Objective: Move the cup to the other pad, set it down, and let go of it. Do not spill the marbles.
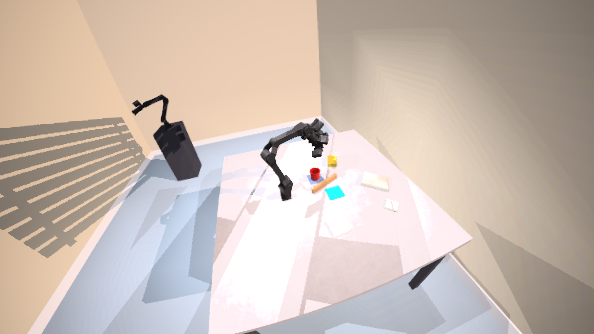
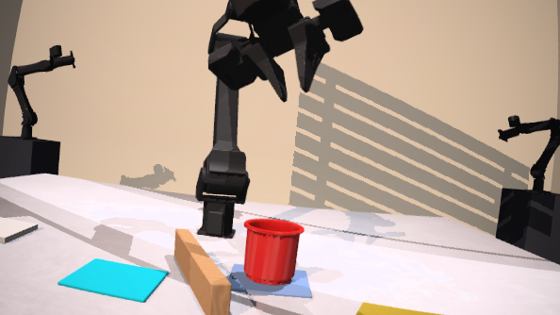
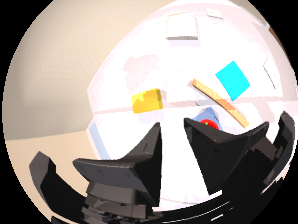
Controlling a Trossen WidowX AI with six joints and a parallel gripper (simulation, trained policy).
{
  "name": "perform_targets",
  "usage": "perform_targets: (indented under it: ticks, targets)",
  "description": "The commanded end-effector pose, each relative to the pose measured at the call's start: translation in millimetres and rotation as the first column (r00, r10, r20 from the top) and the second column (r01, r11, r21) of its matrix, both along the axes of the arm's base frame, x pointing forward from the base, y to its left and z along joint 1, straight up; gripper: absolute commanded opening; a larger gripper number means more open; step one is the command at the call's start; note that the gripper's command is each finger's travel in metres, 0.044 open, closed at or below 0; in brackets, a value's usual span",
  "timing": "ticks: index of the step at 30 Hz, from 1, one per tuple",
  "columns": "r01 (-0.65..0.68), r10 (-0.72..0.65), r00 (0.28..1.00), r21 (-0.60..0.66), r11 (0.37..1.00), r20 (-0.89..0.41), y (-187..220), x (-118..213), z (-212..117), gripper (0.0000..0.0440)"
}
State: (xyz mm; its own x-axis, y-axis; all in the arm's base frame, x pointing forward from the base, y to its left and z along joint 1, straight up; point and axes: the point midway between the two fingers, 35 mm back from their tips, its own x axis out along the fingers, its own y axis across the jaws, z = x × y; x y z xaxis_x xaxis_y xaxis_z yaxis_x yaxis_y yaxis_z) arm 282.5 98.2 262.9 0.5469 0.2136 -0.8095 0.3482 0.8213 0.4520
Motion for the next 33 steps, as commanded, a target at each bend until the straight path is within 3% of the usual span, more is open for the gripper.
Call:
perform_targets:
  ticks: [1, 15, 33]
  targets:
    - [0.019, -0.019, 0.998, 0.004, 1.000, -0.055, 3.2, -2.6, -3.1, 0.0109]
    - [0.075, -0.090, 0.958, -0.066, 0.995, -0.274, 0.6, -17.7, -31.4, 0.0122]
    - [0.106, -0.189, 0.853, -0.192, 0.976, -0.487, -12.6, -38.1, -68.9, 0.0138]
